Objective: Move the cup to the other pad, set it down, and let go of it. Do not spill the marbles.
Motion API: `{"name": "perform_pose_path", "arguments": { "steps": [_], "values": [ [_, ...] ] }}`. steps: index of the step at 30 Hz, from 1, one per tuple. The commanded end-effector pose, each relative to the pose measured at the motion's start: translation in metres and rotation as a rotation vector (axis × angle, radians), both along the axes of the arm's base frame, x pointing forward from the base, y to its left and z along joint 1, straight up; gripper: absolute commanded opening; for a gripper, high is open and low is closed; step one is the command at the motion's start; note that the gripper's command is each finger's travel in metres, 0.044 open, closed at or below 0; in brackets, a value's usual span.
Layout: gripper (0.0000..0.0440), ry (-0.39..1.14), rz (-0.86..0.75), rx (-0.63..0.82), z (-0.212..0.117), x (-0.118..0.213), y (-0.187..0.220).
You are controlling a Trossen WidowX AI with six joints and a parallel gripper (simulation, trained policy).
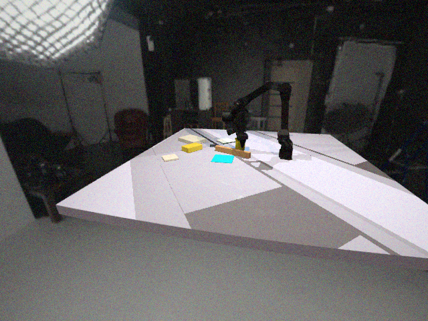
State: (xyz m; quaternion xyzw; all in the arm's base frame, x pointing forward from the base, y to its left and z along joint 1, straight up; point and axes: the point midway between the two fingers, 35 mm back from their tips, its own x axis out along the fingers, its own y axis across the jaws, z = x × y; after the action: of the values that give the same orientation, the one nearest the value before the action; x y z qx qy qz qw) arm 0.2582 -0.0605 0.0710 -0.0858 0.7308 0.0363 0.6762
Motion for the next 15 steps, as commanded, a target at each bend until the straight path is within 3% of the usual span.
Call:
{"name": "perform_pose_path", "arguments": {
  "steps": [1, 8, 15],
  "values": [
    [0.0175, 0.013, 0.041, 0.007, -0.011, -0.002, -0.001],
    [0.0009, 0.020, 0.136, 0.007, -0.017, -0.002, -0.005],
    [0.0010, 0.000, 0.195, 0.014, -0.006, 0.005, -0.005]
  ]
}}
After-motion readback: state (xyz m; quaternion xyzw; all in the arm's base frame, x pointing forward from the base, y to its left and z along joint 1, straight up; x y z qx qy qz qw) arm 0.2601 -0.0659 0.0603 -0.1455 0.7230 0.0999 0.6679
